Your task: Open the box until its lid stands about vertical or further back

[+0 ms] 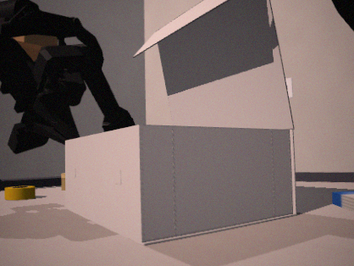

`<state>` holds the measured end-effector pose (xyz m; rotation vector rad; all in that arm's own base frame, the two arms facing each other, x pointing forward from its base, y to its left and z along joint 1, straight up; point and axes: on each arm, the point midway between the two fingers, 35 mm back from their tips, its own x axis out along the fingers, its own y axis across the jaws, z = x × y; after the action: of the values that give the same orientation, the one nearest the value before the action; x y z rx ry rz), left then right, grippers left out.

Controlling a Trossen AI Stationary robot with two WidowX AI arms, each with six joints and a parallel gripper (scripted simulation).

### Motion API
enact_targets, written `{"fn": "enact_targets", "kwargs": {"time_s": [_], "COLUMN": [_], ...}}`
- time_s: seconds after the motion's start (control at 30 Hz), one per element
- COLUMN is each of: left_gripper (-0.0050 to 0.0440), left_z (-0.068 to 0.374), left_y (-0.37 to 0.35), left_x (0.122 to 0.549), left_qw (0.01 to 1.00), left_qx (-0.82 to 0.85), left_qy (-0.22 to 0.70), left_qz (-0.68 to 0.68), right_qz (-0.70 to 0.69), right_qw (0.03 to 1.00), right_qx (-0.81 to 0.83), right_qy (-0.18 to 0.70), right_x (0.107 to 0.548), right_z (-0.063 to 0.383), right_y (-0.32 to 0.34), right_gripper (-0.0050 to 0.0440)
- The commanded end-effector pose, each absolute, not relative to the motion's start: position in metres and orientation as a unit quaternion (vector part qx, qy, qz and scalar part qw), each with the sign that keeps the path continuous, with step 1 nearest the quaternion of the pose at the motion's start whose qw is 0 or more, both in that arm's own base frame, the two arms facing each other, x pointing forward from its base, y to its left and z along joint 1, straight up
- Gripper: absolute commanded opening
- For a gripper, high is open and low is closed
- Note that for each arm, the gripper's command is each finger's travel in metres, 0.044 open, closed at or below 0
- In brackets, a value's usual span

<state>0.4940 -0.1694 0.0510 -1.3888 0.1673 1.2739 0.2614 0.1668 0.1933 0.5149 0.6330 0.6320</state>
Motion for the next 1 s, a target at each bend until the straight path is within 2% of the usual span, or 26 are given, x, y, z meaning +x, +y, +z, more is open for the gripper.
{"fn": "enact_targets", "kwargs": {"time_s": [0.0, 0.5, 0.97], "left_gripper": [0.0025, 0.0027, 0.0028], "left_z": [0.061, 0.061, 0.061], "left_y": [-0.174, -0.174, -0.174], "left_x": [0.494, 0.494, 0.494], "left_qw": [0.580, 0.580, 0.580], "left_qx": [-0.606, -0.606, -0.606], "left_qy": [0.075, 0.075, 0.075], "left_qz": [0.539, 0.539, 0.539], "right_qz": [0.313, 0.320, 0.325], "right_qw": [0.873, 0.841, 0.844], "right_qx": [0.245, 0.320, 0.316], "right_qy": [0.282, 0.296, 0.286], "right_x": [0.262, 0.256, 0.257], "right_z": [0.212, 0.205, 0.220], "right_y": [0.165, 0.158, 0.147], "right_gripper": [0.0004, 0.0004, 0.0004]}}
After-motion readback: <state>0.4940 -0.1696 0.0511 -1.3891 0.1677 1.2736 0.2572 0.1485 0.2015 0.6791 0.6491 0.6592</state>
